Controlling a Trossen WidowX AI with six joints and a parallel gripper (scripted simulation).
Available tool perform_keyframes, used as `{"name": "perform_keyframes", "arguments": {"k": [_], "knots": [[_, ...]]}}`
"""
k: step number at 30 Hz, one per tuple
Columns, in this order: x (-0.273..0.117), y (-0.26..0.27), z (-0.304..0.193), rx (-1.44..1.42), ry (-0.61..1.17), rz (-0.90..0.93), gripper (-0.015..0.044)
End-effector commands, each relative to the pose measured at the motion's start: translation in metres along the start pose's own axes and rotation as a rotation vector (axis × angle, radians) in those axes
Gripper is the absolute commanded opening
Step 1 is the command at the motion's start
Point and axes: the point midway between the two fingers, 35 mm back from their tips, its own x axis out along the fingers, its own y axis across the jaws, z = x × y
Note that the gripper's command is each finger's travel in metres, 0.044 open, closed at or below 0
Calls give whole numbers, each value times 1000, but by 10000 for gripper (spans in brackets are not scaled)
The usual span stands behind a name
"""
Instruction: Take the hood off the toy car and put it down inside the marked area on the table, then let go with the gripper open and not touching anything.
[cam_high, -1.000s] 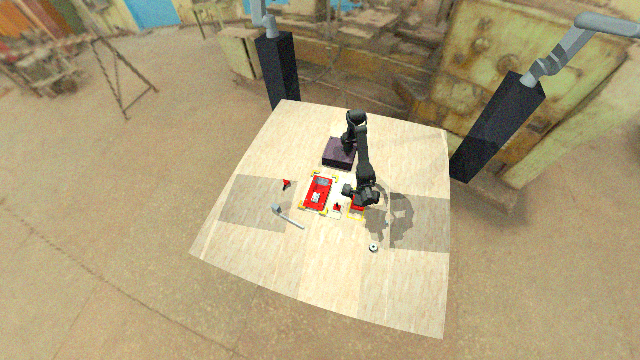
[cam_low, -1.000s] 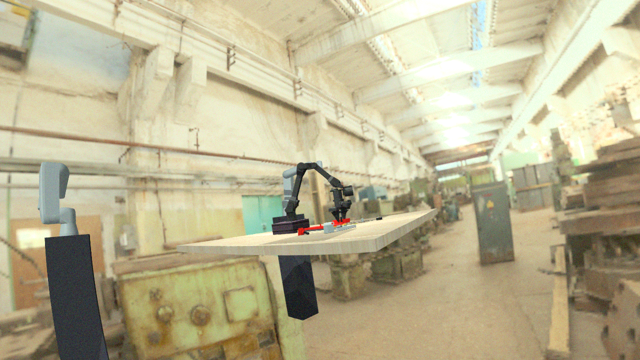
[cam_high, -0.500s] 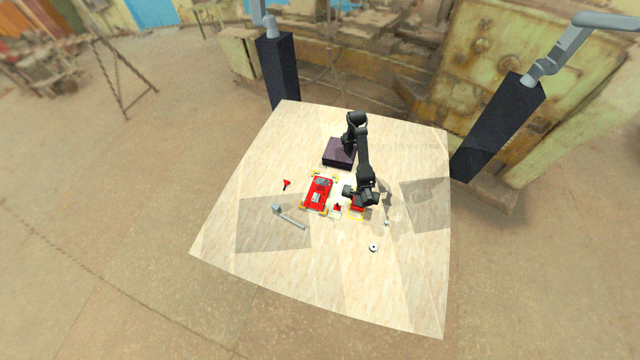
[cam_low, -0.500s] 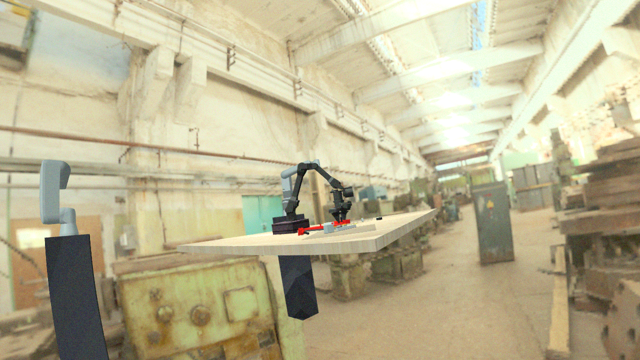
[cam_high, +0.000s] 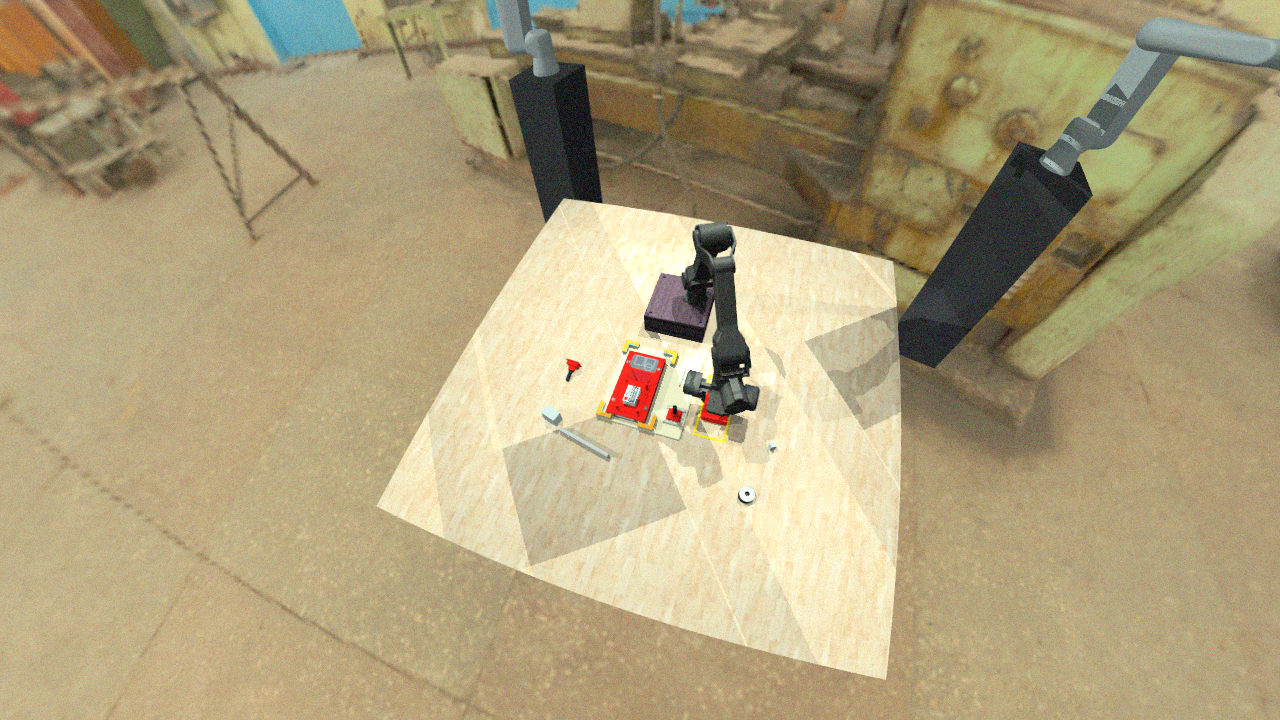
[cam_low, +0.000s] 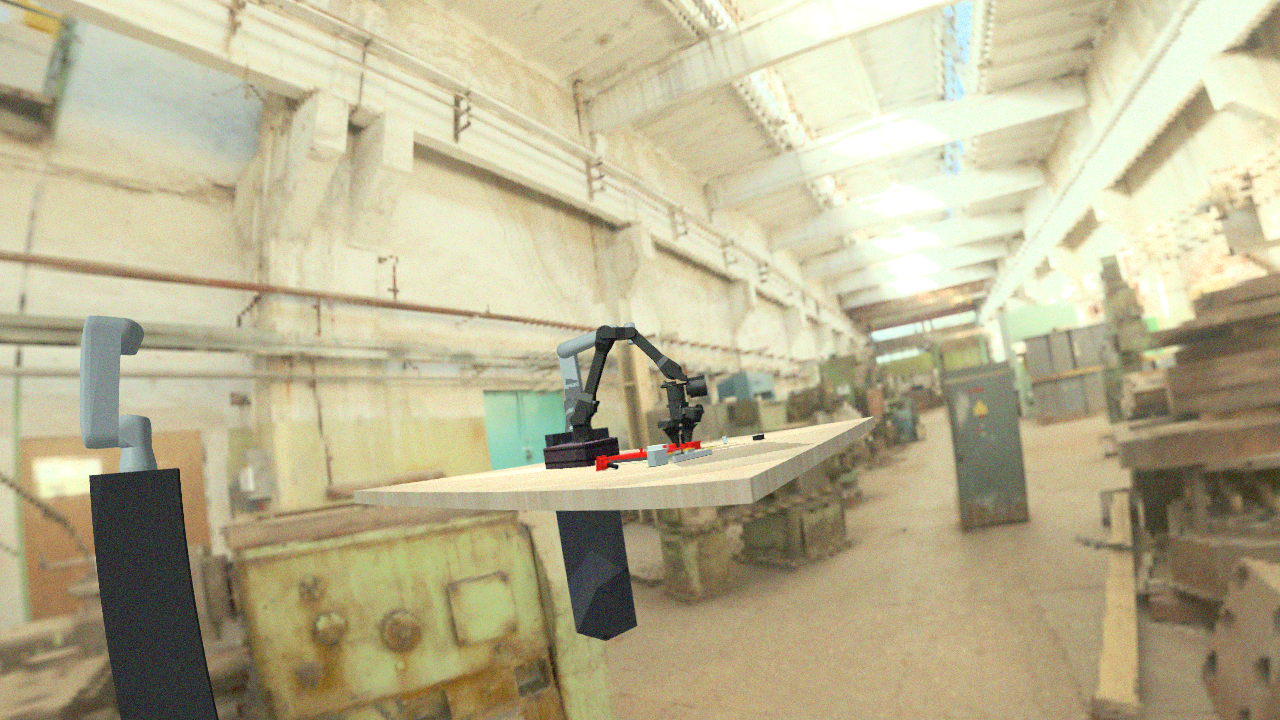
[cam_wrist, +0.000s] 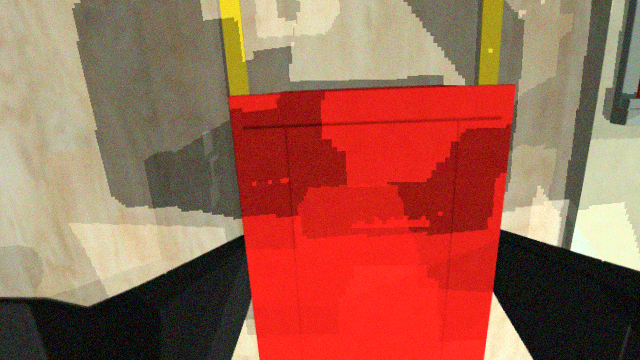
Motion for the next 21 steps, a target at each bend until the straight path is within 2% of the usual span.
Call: {"name": "perform_keyframes", "arguments": {"k": [1,16,17,21], "knots": [[0,0,0,0,0,0,26],[-2,0,0,0,0,0,420],[-7,0,1,0,0,0,440],[-44,1,2,0,1,-1,440]]}}
